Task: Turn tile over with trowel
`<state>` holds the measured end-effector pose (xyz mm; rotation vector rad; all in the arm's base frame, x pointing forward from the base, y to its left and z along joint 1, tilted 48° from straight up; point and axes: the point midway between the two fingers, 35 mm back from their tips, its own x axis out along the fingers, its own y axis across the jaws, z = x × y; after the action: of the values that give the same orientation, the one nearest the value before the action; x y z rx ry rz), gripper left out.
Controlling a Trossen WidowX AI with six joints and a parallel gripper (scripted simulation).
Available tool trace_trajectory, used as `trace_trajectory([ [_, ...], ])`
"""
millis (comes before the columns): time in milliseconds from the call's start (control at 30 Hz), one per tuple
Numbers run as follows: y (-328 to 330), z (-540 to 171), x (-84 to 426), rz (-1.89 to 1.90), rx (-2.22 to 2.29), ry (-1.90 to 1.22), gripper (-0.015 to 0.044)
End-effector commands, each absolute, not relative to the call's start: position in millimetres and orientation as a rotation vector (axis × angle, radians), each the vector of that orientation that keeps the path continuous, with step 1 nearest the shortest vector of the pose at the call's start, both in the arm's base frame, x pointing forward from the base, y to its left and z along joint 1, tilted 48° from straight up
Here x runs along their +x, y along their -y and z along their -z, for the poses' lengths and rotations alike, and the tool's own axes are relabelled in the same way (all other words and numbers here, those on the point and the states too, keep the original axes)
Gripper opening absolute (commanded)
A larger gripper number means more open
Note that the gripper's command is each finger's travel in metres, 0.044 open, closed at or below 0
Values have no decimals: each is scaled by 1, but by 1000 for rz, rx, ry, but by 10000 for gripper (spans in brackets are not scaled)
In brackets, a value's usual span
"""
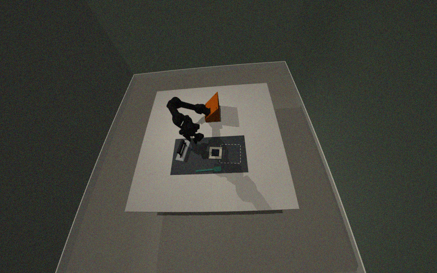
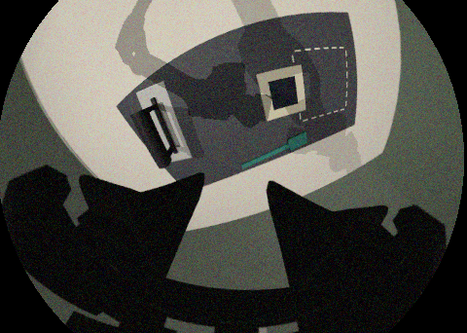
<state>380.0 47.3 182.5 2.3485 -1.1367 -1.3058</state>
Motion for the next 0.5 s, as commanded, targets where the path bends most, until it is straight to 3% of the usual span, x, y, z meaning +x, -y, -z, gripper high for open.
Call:
trace_trajectory([
  [0,13,-195,372,1434,2200,1134,270],
  [300,114,-217,339,1675,1919,1053,270],
  [467,121,-218,336,1692,1900,1045,270],
])
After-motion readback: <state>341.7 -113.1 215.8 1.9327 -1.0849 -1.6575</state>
